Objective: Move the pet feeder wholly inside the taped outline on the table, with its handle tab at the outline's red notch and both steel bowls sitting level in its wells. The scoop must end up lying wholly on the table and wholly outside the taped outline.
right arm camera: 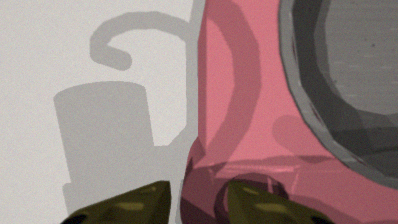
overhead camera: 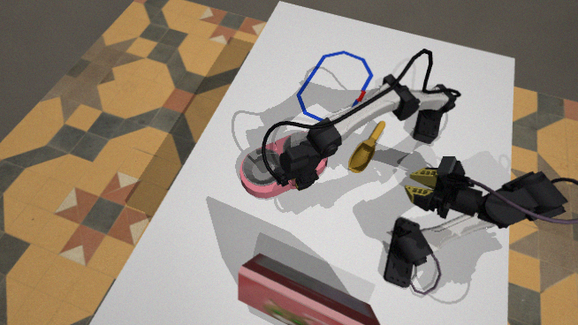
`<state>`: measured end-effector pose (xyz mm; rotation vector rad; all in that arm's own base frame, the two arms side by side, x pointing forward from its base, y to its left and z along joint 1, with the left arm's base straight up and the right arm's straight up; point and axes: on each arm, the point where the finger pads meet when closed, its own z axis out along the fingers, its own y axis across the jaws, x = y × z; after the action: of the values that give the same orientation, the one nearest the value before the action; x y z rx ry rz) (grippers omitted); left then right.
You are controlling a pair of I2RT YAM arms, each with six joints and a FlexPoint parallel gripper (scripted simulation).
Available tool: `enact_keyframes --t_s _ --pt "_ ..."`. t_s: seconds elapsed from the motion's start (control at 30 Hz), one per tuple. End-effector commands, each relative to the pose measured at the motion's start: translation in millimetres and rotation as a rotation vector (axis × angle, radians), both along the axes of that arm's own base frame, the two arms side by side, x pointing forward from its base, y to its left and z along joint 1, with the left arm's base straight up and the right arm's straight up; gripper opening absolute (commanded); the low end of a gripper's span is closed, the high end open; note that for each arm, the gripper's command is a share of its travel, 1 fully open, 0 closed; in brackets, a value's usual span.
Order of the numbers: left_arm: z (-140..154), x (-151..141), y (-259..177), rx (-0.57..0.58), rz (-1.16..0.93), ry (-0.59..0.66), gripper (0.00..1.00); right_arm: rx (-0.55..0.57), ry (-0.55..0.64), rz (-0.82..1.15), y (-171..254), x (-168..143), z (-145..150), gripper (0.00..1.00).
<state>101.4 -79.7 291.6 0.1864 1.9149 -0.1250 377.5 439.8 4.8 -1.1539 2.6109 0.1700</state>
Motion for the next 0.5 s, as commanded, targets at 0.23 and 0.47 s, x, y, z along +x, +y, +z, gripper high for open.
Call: enact_keyframes --t_s 0.23,0.47 --pt "4.0 0.2 -0.2 -0.002 -0.002 0.003 0.34 -0.023 0.026 -0.012 -3.2 -1.4 -13.5 0.04" --pt "4.0 0.2 -0.2 -0.002 -0.002 0.003 0.34 -0.014 0.014 0.019 4.0 -2.8 -8.7 0.05"
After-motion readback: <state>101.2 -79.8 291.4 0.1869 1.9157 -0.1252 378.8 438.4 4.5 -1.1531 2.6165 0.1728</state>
